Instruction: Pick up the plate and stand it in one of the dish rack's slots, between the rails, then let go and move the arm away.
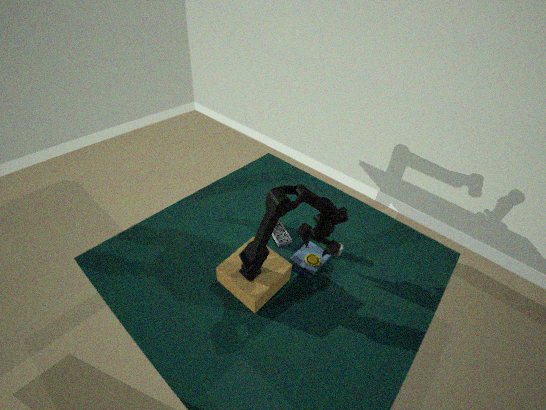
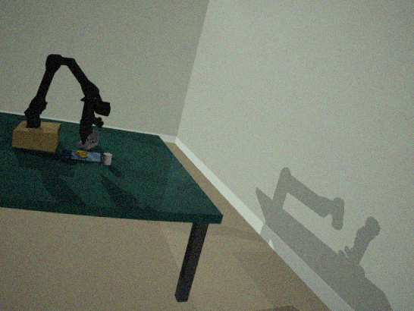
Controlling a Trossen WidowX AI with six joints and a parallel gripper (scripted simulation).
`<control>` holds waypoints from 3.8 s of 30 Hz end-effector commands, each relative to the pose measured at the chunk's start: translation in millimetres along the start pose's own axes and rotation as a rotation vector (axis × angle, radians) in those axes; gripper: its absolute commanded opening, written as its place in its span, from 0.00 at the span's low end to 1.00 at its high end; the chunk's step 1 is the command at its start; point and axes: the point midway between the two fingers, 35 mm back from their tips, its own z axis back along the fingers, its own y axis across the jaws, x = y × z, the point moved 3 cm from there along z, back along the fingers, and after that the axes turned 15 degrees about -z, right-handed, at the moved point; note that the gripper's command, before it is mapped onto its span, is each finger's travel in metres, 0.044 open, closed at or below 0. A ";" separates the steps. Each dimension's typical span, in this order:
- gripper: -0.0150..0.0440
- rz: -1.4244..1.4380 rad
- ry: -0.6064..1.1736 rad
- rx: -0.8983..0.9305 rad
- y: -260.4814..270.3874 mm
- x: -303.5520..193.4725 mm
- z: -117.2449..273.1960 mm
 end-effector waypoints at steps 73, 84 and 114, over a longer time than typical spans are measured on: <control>0.31 0.002 -0.014 -0.006 -0.8 11.6 -22.8; 0.25 0.002 -0.014 -0.005 -1.0 14.6 43.5; 0.25 -0.440 -0.008 0.007 120.2 -55.3 98.0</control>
